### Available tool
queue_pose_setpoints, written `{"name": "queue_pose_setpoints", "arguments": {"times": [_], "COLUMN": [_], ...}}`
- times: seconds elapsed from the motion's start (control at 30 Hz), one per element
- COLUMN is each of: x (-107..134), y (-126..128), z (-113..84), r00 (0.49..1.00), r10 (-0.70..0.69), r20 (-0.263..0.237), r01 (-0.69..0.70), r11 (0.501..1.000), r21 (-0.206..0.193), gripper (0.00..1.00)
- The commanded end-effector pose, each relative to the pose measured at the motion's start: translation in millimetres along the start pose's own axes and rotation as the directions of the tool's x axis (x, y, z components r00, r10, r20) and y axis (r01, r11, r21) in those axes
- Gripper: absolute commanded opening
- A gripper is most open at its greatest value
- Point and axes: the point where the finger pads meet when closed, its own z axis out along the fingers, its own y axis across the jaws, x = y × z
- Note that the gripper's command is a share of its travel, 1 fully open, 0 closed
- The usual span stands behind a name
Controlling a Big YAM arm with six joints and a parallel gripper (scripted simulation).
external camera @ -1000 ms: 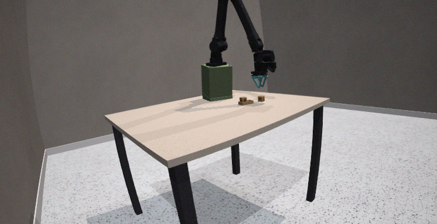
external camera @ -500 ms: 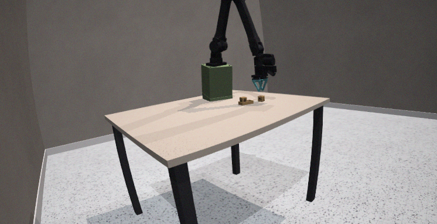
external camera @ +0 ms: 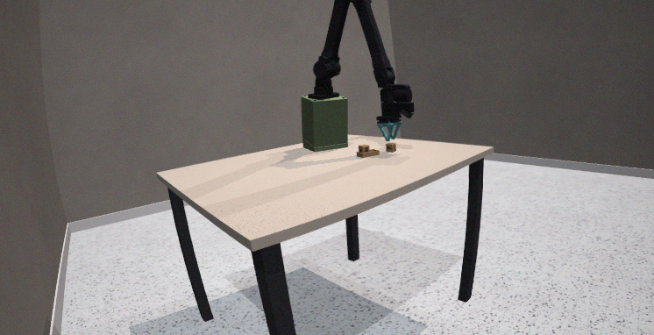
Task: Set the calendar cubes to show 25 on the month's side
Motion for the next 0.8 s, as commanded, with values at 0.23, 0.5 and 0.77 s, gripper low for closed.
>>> {"name": "queue_pose_setpoints", "arguments": {"times": [0.23, 0.5, 0.77], "x": [-9.4, -9.2, -9.2], "y": [-4.0, -4.1, -4.0], "z": [5.7, 6.0, 6.0], "r00": [1.000, 1.000, 1.000], "r10": [0.003, 0.003, 0.003], "r20": [0.020, 0.019, 0.019], "r01": [-0.003, -0.003, -0.003], "r11": [1.000, 1.000, 1.000], "r21": [0.003, 0.003, 0.003], "gripper": [0.47, 0.47, 0.47]}}
